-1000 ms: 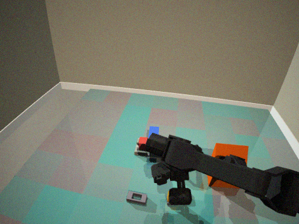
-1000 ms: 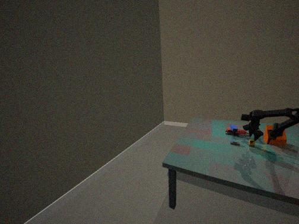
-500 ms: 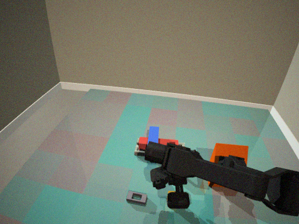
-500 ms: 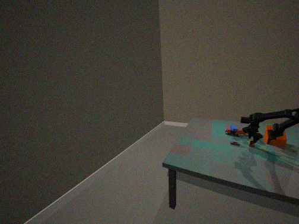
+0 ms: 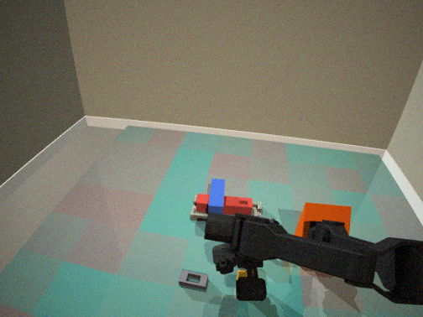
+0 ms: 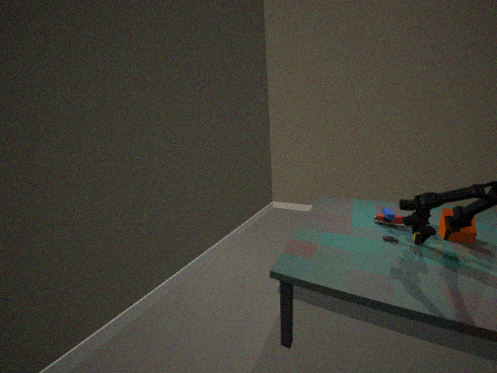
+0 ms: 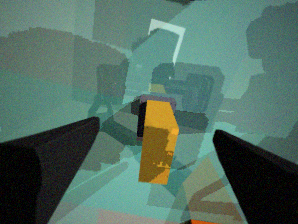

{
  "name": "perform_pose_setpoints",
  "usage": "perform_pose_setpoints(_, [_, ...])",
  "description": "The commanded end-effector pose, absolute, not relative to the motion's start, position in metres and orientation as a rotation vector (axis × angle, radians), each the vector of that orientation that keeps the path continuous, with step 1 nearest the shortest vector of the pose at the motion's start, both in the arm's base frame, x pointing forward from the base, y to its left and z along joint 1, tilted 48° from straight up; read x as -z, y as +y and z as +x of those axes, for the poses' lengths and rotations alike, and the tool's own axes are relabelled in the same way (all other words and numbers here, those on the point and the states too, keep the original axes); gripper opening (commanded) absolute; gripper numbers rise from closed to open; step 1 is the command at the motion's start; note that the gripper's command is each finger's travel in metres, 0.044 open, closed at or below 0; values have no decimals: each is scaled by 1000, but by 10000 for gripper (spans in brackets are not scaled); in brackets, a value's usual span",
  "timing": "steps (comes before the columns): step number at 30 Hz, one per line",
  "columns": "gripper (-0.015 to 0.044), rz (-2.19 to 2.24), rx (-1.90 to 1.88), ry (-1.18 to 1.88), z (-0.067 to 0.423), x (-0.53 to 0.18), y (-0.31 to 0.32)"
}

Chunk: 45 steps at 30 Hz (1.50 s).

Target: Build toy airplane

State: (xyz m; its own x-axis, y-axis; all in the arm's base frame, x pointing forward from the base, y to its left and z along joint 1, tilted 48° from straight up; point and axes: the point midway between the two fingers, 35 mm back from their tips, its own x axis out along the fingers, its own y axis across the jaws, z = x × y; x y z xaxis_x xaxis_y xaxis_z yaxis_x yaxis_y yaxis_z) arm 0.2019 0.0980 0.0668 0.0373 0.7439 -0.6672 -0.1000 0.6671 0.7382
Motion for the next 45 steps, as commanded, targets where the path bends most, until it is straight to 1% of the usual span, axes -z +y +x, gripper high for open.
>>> perform_pose_setpoints(1, [440,596,-707,1397,200,-63,103])
perform_pose_setpoints(4, [440,596,-708,1397,200,-62,104])
perform_pose_setpoints(18, [72,596,-708,1397,200,-62,104])
perform_pose_setpoints(25, [26,596,-708,1397,200,-62,104])
perform_pose_setpoints(26, [0,596,-708,1397,200,-62,104])
perform_pose_setpoints(35, [0,686,-678,1367,199,-68,94])
perform_pose_setpoints(45, [0,668,-642,1369,206,-83,70])
